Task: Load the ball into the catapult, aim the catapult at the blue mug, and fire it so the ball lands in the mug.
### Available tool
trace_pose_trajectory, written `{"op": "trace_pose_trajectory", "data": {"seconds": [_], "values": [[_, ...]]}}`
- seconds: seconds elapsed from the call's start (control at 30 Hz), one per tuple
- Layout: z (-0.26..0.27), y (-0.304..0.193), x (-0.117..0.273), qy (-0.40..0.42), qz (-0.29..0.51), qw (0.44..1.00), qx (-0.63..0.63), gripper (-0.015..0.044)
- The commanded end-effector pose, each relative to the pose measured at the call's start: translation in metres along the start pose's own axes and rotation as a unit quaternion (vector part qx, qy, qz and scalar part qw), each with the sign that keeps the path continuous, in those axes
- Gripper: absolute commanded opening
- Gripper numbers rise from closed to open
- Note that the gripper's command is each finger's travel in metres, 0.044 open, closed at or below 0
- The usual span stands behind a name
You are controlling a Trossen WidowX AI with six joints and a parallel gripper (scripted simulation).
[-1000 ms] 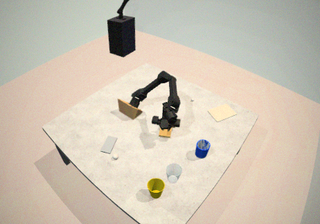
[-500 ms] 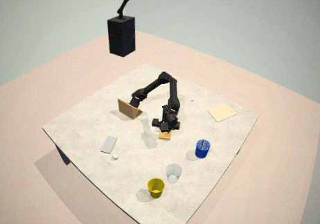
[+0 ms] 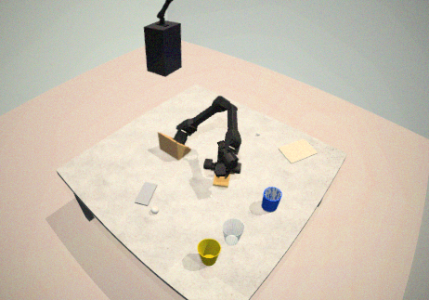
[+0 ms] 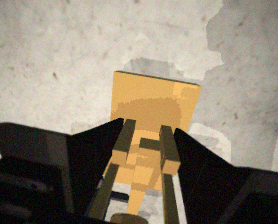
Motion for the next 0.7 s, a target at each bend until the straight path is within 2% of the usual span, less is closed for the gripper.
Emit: {"op": "trace_pose_trajectory", "data": {"seconds": [0.0,0.13,0.2,0.4,0.67], "values": [[0.0,0.0,0.001,0.0,-0.001,1.0,0.001,0.0289],[0.0,0.0,0.003,0.0,-0.001,1.0,0.0,0.0394],[0.001,0.003,0.021,-0.001,-0.002,1.0,0.0,0.044],[-0.002,0.0,0.098,-0.002,-0.001,1.0,-0.001,0.044],[-0.002,0.002,0.089,0.004,-0.005,1.0,-0.003,0.044]]}}
Point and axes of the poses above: the point midway between the two fingers, 35 mm back from their tips, its own x axis back along the fingers, its own z axis across the jaws, y = z × x, the point moved 9 cm from there along x, back along the fingers, and after that the axes turned 13 degrees about x, right-handed, at the moved point
